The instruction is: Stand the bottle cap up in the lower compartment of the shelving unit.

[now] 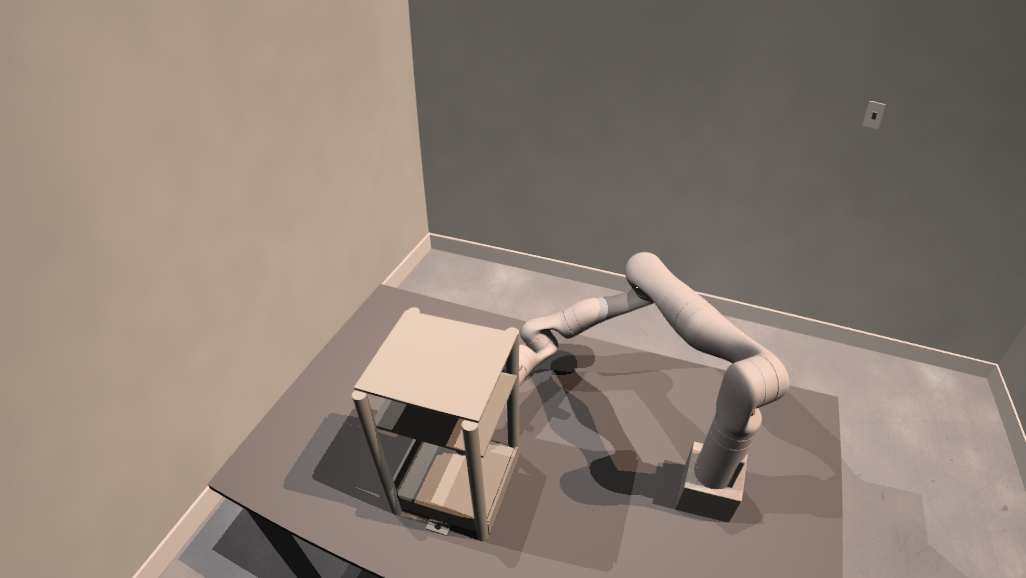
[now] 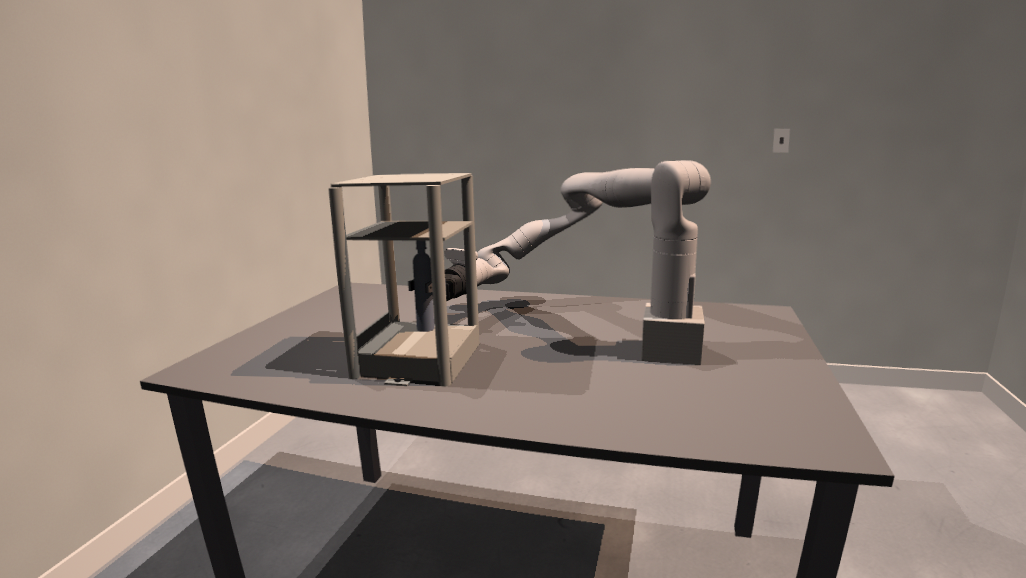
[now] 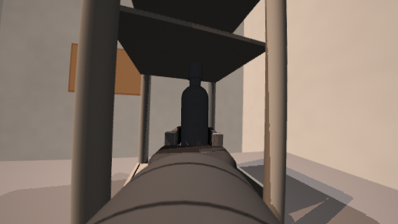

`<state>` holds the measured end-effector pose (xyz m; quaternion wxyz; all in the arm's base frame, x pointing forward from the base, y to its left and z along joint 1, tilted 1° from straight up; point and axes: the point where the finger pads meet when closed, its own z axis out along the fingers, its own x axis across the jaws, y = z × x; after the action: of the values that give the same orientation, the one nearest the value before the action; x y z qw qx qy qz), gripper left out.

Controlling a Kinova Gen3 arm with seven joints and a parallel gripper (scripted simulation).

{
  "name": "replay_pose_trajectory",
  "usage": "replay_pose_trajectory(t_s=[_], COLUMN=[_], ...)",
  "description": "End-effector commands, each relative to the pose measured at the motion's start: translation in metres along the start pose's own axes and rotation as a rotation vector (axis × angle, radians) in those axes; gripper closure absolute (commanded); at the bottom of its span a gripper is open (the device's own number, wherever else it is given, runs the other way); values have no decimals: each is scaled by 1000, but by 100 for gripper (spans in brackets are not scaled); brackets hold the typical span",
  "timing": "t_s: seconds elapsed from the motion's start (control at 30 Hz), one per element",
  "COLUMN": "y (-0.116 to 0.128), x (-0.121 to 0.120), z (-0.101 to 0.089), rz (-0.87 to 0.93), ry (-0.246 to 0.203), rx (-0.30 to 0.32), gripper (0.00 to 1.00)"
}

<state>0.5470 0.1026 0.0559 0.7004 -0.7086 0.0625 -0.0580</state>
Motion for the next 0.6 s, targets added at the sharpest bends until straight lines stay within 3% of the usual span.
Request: replay_pose_trajectory(t_s=[0.0,0.03,0.07,0.2,0.23,0.57], y=[-1,-1,-1,-1,-1,-1], x=[0,0,0,0,0,0], z=[0,0,0,0,0,0], rz=[-2,-2,-2,-2,-2,-2], ry=[0,0,0,0,0,0], rx=[0,0,0,0,0,0], gripper=[40,40,20,20,0,0])
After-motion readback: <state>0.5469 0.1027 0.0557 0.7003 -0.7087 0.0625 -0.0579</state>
